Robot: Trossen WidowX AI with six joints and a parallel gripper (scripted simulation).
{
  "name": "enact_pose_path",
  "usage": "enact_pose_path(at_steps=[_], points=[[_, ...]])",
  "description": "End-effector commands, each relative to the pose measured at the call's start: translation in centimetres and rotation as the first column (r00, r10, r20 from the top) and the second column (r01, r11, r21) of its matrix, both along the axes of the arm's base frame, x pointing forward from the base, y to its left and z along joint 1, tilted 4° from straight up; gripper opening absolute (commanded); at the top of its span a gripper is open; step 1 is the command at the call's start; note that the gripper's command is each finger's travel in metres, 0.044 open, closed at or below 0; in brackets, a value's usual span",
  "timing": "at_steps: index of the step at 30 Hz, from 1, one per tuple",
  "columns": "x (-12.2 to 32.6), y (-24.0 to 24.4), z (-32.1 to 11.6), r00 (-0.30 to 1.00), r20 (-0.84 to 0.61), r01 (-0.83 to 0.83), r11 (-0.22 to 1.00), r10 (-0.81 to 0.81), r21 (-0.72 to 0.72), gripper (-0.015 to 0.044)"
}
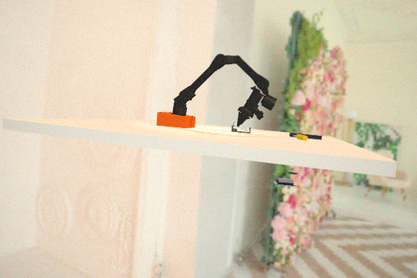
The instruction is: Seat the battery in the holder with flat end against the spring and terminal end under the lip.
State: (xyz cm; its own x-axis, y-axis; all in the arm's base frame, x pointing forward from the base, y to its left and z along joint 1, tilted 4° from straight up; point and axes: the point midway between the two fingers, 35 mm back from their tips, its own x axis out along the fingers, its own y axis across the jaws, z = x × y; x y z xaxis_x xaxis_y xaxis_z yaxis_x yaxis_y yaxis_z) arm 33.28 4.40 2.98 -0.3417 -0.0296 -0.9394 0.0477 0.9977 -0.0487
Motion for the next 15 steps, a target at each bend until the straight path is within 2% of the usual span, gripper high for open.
enact_pose_path(at_steps=[1,15], points=[[0.29,0.09,0.04,1.0,-0.016,-0.001,1.0,0.001,0.008,0.0073],[0.51,0.1,-0.29,0.998,-0.068,-0.003,1.0,0.003,0.001,0.0073]])
